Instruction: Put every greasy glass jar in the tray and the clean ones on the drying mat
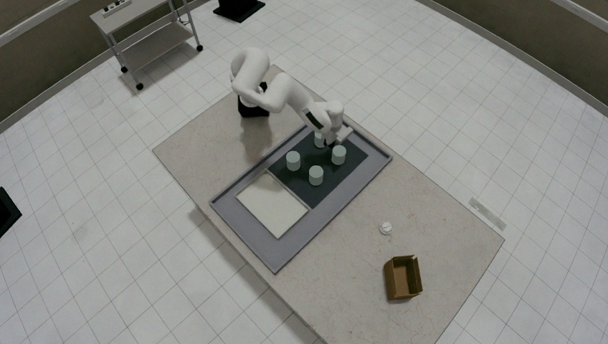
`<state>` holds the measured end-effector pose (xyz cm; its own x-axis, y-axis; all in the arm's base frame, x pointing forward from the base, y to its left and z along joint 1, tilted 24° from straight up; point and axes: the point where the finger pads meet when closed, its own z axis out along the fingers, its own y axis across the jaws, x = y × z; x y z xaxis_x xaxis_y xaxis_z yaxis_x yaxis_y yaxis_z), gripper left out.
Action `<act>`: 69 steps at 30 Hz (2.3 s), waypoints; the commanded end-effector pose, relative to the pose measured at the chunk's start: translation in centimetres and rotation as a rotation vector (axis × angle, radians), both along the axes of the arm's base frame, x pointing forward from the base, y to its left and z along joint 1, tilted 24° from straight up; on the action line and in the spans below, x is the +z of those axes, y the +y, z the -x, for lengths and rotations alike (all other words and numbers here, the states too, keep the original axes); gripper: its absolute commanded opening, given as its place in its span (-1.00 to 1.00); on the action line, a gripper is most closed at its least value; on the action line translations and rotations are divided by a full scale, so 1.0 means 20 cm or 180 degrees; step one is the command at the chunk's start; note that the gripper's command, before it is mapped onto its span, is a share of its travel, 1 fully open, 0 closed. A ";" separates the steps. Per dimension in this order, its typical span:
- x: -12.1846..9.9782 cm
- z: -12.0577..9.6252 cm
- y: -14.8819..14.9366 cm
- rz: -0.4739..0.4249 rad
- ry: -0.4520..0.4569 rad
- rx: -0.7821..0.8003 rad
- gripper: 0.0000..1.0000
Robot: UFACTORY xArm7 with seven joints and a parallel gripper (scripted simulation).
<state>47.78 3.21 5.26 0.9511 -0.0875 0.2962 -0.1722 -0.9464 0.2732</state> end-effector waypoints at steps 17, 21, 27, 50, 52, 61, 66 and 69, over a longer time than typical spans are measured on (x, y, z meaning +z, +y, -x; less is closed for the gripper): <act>0.02 -0.04 0.00 -0.0002 -0.0010 0.0006 -1.00; 0.02 -0.04 0.00 -0.0002 -0.0010 0.0006 -1.00; 0.02 -0.04 0.00 -0.0002 -0.0010 0.0006 -1.00; 0.04 -0.05 0.01 -0.0002 -0.0010 0.0006 -1.00; 0.04 -0.05 0.01 -0.0002 -0.0010 0.0006 -1.00; 0.04 -0.05 0.01 -0.0002 -0.0010 0.0006 -1.00; 0.05 -0.06 0.01 -0.0002 -0.0010 0.0006 -1.00; 0.05 -0.06 0.01 -0.0002 -0.0010 0.0006 -1.00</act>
<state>48.82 3.26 6.06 0.9511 -0.0875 0.2961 -0.1721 -0.9464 0.2732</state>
